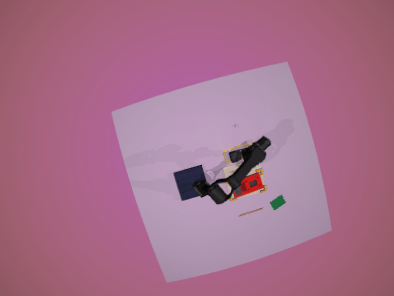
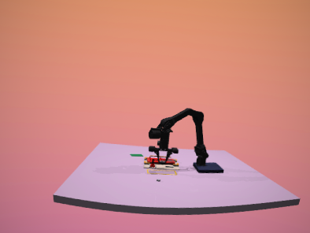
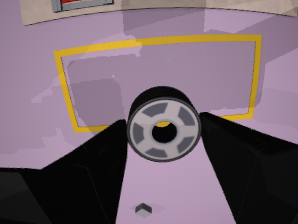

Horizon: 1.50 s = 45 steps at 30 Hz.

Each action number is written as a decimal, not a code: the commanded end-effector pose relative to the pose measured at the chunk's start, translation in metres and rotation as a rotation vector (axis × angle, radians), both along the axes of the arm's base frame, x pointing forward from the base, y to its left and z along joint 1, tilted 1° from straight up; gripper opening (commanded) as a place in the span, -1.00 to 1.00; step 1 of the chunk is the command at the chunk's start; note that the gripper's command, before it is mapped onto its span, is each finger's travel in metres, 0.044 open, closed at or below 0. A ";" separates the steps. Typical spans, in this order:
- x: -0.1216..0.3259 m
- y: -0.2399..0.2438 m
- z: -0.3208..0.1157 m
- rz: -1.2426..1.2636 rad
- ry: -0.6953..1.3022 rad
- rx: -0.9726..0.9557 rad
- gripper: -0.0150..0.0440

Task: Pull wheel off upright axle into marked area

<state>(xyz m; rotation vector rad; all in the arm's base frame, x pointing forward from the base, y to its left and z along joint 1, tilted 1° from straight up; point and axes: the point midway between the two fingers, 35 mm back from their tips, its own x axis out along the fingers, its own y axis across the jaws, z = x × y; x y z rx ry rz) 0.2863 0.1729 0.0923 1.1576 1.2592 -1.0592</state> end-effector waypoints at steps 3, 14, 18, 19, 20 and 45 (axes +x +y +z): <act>0.000 0.000 -0.034 -0.004 0.009 -0.006 -0.49; -0.002 0.000 -0.063 -0.004 0.009 -0.007 -0.49; -0.001 0.000 -0.059 0.000 0.010 -0.006 -0.14; -0.001 0.000 -0.059 0.000 0.010 -0.006 -0.05; -0.001 0.000 -0.059 0.000 0.010 -0.006 0.04; -0.074 -0.045 0.040 -0.004 0.015 -0.010 1.00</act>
